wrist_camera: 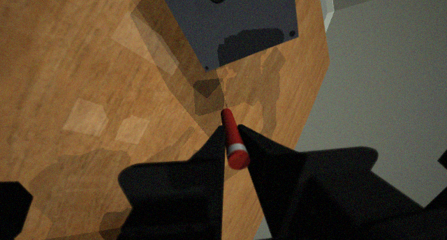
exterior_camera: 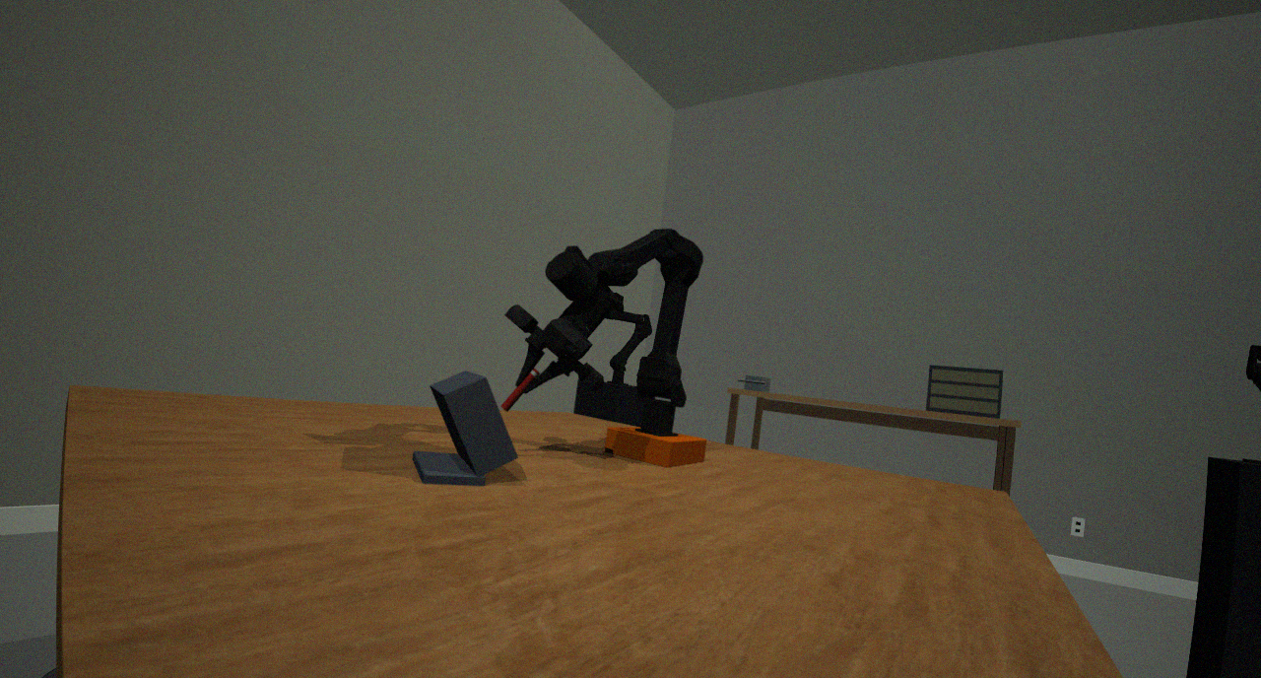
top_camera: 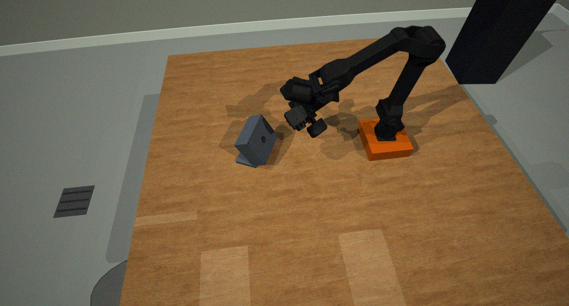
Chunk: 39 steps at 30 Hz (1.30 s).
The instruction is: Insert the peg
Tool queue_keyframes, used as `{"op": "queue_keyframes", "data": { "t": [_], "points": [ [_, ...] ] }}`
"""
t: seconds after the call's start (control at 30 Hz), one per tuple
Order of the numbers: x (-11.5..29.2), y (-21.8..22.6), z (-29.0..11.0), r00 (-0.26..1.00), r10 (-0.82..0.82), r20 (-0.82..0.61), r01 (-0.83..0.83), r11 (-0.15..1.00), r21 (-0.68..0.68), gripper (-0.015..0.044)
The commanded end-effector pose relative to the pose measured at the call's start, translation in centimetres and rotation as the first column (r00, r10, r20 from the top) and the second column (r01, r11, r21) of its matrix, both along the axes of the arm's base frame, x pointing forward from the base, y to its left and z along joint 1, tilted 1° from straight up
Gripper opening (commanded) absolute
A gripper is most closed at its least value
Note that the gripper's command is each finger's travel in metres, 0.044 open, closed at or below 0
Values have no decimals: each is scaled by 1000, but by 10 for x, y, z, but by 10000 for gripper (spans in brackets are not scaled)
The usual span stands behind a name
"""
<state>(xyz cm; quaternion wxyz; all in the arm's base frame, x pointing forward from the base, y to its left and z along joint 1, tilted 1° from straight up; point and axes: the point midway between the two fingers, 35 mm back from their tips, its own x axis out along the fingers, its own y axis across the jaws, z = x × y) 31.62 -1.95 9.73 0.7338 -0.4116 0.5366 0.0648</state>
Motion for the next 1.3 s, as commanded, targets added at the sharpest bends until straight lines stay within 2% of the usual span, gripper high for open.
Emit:
{"op": "queue_keyframes", "data": {
  "t": [0.0,1.27],
  "points": [
    [0,4,3,999,24,22,-24,1000,-18,0],
    [1,45,9,965,225,133,-202,965,-165,0]
  ]
}}
